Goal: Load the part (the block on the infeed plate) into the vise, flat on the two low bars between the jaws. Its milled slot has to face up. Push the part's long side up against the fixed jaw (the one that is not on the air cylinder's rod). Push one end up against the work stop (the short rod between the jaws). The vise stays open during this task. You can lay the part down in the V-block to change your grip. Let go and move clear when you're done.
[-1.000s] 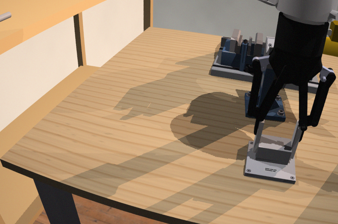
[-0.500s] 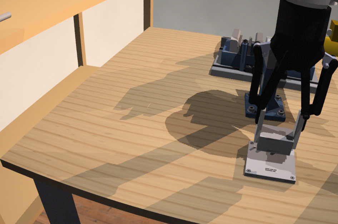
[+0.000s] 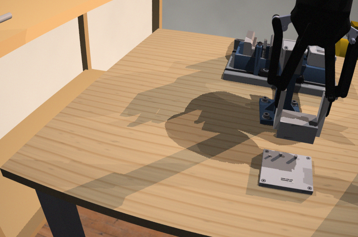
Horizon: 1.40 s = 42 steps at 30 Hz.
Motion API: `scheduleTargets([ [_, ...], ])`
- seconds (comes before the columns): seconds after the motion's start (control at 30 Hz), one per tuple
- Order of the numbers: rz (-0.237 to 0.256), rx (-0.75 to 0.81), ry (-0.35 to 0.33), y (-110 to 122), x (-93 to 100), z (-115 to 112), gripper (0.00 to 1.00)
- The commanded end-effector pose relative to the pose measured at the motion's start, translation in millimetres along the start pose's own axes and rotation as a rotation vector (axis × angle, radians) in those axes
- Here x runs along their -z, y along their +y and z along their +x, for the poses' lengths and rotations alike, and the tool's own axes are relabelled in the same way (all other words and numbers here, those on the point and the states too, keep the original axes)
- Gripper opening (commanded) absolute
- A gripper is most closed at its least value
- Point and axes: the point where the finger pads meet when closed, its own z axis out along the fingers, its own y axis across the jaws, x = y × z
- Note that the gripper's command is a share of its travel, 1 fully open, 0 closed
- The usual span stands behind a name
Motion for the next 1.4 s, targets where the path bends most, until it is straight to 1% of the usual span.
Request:
scheduleTargets([
  [0.0, -0.006, 0.012, 0.009, 3.3, 16.4, 1.7, 0.00],
  [0.07, -0.006, 0.012, 0.009, 3.3, 25.4, 1.6, 0.00],
  [0.13, -0.006, 0.012, 0.009, 3.3, 25.4, 1.6, 0.00],
  [0.63, -0.006, 0.012, 0.009, 3.3, 95.5, 1.1, 0.00],
  [0.7, -0.006, 0.012, 0.009, 3.3, 95.5, 1.1, 0.00],
  [0.9, -0.006, 0.012, 0.009, 3.4, 116.5, 0.9, 0.00],
  [1.1, -0.006, 0.012, 0.009, 3.4, 131.5, 0.8, 0.00],
  [1.37, -0.006, 0.012, 0.009, 3.4, 140.4, 0.7, 0.00],
])
